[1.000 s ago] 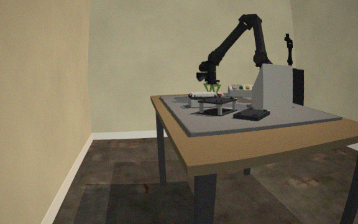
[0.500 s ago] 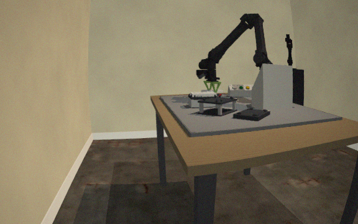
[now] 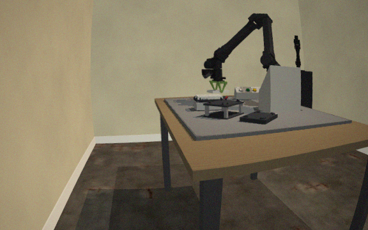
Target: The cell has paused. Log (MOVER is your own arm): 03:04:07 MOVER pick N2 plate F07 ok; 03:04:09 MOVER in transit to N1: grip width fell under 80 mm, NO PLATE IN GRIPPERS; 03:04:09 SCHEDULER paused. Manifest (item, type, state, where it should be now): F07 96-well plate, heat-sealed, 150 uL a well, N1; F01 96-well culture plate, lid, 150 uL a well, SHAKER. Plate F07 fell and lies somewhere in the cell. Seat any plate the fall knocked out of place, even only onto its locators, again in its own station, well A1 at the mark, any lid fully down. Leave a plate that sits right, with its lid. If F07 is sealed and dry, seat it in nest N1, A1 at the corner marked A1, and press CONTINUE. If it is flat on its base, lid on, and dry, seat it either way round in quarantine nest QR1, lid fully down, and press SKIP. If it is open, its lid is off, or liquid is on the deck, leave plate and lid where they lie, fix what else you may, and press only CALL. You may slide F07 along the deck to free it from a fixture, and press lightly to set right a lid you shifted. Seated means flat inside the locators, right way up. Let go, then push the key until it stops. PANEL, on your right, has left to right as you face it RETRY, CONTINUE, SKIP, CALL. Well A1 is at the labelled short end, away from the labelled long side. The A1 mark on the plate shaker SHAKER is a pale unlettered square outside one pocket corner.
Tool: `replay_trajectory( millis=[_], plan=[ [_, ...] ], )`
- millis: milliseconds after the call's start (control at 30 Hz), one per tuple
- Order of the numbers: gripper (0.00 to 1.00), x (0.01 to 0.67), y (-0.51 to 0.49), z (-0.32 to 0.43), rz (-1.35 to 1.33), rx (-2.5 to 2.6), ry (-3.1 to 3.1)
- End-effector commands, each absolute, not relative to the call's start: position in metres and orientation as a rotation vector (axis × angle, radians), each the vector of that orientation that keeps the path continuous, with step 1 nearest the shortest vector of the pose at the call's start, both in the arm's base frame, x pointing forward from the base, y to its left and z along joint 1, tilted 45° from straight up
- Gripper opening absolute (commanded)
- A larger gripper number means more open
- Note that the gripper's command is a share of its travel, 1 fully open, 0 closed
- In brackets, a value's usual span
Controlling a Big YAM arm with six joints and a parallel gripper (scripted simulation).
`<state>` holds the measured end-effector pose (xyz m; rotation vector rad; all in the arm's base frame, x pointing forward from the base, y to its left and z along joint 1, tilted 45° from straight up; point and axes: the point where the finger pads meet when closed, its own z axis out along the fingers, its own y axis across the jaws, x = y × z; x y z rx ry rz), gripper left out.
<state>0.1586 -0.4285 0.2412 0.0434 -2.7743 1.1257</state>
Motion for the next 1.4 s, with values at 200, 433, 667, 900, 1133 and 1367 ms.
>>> replay_trajectory(
  millis=[200, 433, 667, 900, 1133, 1367],
  plan=[
    [0.0, 0.171, -0.422, 0.283, 1.221, 0.017, -2.781],
    [0.0, 0.171, -0.416, 0.284, 1.211, 0.02, -2.783],
    [0.0, 0.173, -0.414, 0.287, 1.196, 0.019, -2.782],
    [0.0, 0.171, -0.413, 0.285, 1.172, 0.013, -2.78],
    [0.0, 0.174, -0.399, 0.306, 1.222, 0.015, -2.784],
    [0.0, 0.169, -0.4, 0.291, 1.179, 0.023, -2.779]
  ],
)
